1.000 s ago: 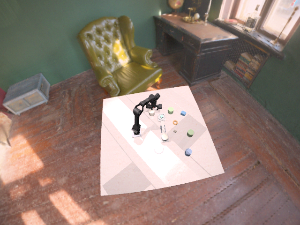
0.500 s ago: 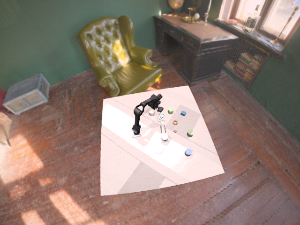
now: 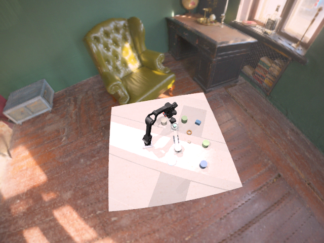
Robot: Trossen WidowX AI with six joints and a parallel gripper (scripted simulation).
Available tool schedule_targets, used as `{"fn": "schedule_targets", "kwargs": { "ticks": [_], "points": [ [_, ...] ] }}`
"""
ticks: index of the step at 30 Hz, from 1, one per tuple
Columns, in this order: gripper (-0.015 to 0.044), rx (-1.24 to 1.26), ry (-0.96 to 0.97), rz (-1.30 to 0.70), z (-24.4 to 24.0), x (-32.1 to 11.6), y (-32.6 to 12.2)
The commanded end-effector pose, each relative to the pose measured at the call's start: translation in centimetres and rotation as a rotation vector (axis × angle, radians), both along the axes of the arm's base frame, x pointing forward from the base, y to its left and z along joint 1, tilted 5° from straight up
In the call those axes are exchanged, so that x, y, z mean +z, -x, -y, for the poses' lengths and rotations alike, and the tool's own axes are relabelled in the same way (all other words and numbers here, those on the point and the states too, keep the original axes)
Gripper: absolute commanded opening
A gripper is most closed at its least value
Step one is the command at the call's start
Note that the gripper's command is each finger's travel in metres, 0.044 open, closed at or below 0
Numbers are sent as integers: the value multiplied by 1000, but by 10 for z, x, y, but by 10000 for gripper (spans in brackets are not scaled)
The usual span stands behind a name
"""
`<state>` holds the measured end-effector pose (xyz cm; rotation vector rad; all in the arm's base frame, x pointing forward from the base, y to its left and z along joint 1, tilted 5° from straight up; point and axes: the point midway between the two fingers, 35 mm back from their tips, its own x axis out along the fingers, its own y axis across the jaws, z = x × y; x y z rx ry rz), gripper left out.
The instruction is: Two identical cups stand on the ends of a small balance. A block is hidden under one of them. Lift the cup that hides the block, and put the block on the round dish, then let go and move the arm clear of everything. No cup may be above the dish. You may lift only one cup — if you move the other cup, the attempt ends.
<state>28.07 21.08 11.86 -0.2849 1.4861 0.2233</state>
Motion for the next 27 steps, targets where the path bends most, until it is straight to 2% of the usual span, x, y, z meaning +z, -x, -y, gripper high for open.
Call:
{"fn": "schedule_targets", "kwargs": {
  "ticks": [1, 27],
  "points": [
    [260, -117, -5, 7, 5, 3, -5],
    [260, -1012, -43, 20, 41, 17, -28]
  ]
}}
